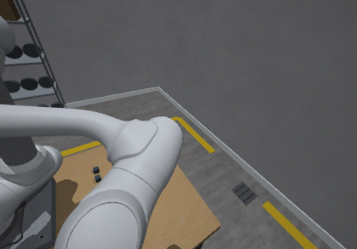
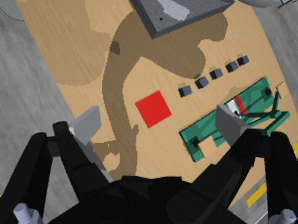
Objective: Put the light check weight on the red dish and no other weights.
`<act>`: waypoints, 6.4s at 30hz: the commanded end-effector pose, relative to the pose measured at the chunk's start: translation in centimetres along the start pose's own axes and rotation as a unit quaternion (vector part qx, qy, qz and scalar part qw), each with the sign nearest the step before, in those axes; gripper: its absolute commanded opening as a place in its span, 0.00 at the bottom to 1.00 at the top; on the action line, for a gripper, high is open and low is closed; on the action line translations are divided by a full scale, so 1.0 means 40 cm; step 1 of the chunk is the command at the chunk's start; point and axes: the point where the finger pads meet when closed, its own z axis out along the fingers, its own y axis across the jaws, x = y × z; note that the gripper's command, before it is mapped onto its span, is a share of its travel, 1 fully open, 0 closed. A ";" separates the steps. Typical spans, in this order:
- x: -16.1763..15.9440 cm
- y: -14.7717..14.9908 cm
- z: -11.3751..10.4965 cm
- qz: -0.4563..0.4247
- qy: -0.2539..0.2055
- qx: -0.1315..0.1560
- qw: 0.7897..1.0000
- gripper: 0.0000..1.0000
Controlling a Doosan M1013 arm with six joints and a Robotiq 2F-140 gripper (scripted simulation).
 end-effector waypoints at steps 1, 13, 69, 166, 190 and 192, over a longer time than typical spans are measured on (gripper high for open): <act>0.000 0.000 0.000 0.000 0.000 0.000 1.000 1.00; 0.000 0.000 0.000 0.000 0.000 0.000 1.000 1.00; 0.100 0.848 0.796 -0.966 0.162 0.153 0.134 1.00; 0.210 0.921 1.035 -0.802 0.042 0.236 0.547 0.35; 0.196 0.907 1.074 -0.802 0.042 0.237 0.547 0.35; 0.193 0.905 1.081 -0.802 0.042 0.237 0.547 0.35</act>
